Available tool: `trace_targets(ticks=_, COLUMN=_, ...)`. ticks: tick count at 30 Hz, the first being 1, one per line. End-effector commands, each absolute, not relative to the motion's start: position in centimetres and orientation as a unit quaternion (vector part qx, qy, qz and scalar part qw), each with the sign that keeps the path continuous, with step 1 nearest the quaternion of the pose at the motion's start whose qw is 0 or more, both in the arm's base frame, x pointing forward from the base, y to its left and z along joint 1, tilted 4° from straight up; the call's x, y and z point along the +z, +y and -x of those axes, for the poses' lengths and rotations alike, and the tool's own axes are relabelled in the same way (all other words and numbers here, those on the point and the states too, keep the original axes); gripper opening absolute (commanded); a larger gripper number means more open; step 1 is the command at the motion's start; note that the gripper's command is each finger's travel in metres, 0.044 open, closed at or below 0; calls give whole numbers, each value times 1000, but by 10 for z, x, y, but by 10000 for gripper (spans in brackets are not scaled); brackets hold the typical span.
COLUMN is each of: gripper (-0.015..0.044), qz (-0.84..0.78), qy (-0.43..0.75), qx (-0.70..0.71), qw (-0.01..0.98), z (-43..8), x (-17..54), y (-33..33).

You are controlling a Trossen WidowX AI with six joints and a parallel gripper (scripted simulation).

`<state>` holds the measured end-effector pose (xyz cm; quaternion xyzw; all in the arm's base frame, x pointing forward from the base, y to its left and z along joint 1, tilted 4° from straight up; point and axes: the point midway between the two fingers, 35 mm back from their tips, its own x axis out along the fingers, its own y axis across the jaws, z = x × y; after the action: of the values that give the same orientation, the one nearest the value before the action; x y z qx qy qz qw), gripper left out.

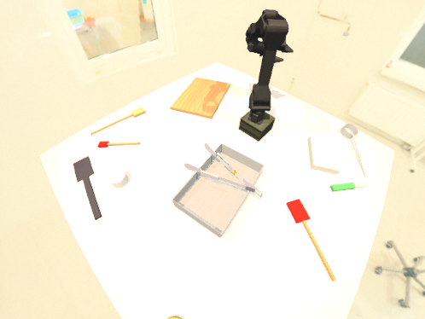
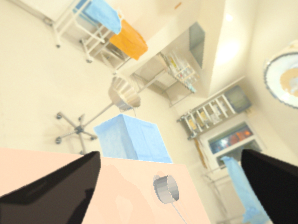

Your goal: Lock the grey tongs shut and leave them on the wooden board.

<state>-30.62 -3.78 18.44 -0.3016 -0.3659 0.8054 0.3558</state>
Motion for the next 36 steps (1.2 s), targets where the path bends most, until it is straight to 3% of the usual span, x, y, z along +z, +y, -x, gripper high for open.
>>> trace_targets(ticks=1, gripper=426, qz=302, qy=-366, qx=805, qw=356, z=306, x=184, y=-38)
trace_targets(ticks=7, gripper=440, qz=327, qy=-385, qx=810, qw=297, z=301, x=177, y=-61)
trace_targets(ticks=14, gripper=440, qz=330, qy=-447, qx=823, qw=117, z=268, x=162, y=-150)
trace_targets(ticks=19, gripper=440, qz=333, qy=-468, qx=817, qw=40, z=246, x=154, y=-184)
trace_targets(ticks=25, gripper=440, qz=300, qy=-568, qx=753, qw=-139, z=181, x=144, y=-252)
trace_targets(ticks=36, gripper=440, qz=178, qy=-693, qx=574, qw=-397, z=28, x=129, y=-306)
